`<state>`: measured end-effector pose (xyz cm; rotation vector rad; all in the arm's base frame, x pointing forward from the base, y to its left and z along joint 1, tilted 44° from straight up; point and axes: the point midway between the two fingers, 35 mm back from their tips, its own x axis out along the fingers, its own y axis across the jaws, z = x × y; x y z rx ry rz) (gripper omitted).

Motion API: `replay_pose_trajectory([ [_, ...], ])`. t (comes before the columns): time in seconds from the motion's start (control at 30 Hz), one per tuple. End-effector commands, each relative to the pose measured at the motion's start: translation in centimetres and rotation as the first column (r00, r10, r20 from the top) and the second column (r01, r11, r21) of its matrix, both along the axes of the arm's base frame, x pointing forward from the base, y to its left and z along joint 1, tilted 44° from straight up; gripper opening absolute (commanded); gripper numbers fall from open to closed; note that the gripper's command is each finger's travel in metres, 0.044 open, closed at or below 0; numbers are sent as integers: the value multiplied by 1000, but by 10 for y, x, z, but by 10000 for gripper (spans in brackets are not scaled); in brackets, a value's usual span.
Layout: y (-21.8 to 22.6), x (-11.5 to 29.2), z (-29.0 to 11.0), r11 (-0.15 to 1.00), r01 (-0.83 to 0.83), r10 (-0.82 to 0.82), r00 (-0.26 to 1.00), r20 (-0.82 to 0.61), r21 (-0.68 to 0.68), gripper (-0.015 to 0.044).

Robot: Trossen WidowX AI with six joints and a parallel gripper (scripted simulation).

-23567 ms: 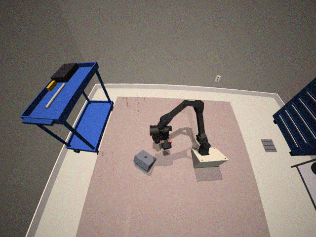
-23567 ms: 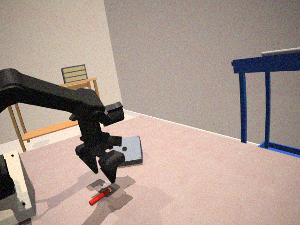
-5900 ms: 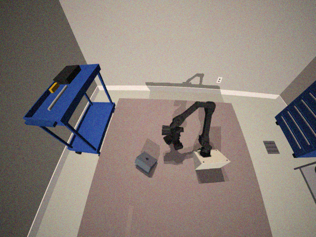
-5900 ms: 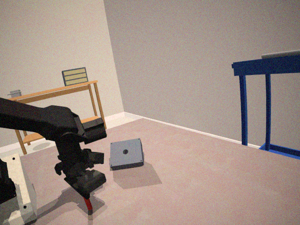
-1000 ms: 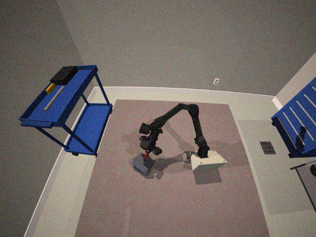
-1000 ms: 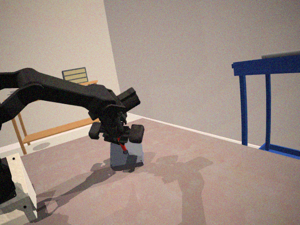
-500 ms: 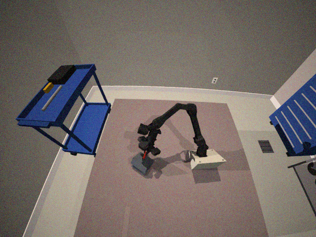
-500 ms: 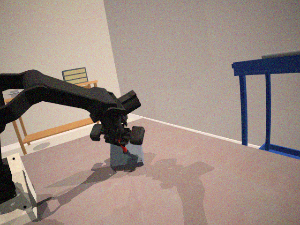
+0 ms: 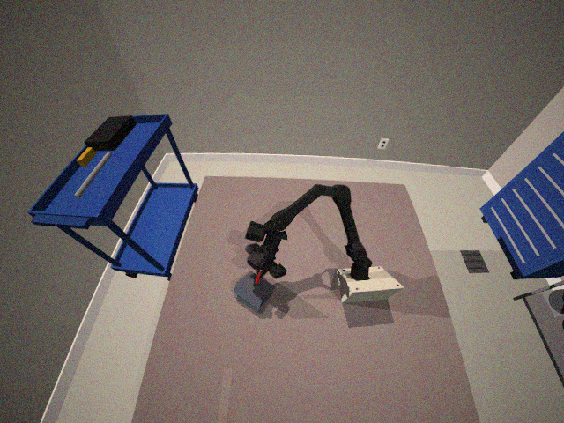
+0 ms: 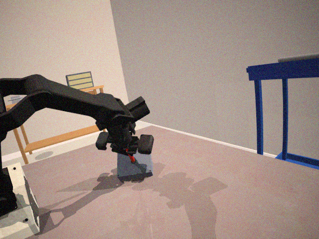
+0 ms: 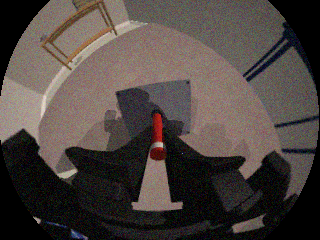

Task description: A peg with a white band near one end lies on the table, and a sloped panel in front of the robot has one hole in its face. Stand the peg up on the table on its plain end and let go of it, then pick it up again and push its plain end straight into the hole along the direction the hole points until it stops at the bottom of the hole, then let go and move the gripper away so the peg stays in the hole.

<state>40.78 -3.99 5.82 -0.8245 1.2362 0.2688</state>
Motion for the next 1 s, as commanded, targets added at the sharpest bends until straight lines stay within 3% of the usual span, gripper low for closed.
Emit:
replay_pose_trajectory([
  [0.0,0,1,-2,1000,0,0,1000,1,0,0],
  [0.97,-4,8,-21,1000,0,0,1000,1,0,0],
])
